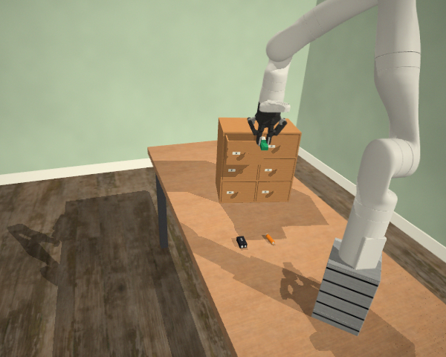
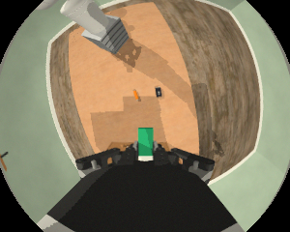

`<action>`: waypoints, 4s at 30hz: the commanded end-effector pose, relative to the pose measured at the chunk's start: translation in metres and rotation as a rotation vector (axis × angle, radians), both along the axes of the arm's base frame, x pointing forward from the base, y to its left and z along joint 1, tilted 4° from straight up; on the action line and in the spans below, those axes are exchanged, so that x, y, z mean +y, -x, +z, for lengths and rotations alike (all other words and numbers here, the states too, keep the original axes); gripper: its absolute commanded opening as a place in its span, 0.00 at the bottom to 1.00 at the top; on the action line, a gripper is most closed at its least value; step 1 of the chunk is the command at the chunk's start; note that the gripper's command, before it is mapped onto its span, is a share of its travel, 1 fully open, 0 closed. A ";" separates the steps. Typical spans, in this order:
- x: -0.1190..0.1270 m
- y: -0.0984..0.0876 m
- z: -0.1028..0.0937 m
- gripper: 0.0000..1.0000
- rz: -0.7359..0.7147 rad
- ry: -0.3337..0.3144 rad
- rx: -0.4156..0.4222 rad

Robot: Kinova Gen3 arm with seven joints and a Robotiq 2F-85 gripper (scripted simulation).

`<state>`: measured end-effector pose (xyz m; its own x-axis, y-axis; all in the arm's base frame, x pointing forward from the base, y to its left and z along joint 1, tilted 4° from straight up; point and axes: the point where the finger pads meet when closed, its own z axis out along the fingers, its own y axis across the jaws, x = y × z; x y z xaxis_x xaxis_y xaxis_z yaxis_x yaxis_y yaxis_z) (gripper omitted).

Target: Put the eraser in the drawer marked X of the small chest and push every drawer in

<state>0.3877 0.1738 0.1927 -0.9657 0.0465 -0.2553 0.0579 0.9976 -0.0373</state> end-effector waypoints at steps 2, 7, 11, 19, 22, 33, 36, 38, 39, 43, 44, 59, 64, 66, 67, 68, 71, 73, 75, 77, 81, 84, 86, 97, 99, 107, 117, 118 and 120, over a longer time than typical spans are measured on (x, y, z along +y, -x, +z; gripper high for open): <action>0.001 0.004 0.002 0.19 0.011 0.005 -0.036; 0.001 0.004 0.001 0.19 0.013 0.008 -0.088; 0.002 0.005 0.001 0.19 0.014 0.009 -0.110; 0.002 0.006 0.001 0.19 0.017 0.013 -0.200; 0.001 0.006 0.001 0.19 0.018 0.015 -0.233; 0.002 0.007 0.000 0.19 0.022 0.020 -0.329; 0.002 0.007 0.000 0.19 0.023 0.021 -0.358; 0.002 0.008 0.000 0.19 0.024 0.023 -0.376; 0.002 0.008 0.000 0.19 0.024 0.023 -0.385; 0.002 0.008 -0.001 0.19 0.025 0.023 -0.401; 0.002 0.008 -0.001 0.19 0.025 0.024 -0.409; 0.001 0.009 -0.002 0.19 0.028 0.029 -0.493; 0.001 0.009 -0.002 0.19 0.029 0.030 -0.511; 0.002 0.009 -0.002 0.19 0.029 0.031 -0.519; 0.002 0.009 -0.001 0.19 0.029 0.031 -0.524; 0.001 0.009 -0.001 0.19 0.029 0.031 -0.528; 0.001 0.010 -0.002 0.19 0.029 0.034 -0.540; 0.001 0.010 -0.002 0.19 0.029 0.035 -0.548; 0.001 0.010 -0.002 0.19 0.029 0.035 -0.556; 0.001 0.010 -0.002 0.19 0.029 0.035 -0.556; 0.001 0.010 -0.002 0.19 0.031 0.034 -0.573; 0.001 0.010 -0.002 0.19 0.031 0.036 -0.586; 0.001 0.010 -0.002 0.19 0.031 0.037 -0.595; 0.001 0.010 -0.002 0.19 0.033 0.037 -0.629; 0.001 0.011 -0.002 0.19 0.033 0.038 -0.635; 0.001 0.011 -0.002 0.19 0.033 0.040 -0.656; 0.001 0.011 -0.002 0.19 0.034 0.039 -0.667; 0.001 0.011 -0.002 0.19 0.034 0.039 -0.668; 0.001 0.011 -0.002 0.19 0.035 0.039 -0.669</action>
<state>0.3768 0.1756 0.1904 -0.6014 -0.0002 -0.7990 0.0493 0.9981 -0.0374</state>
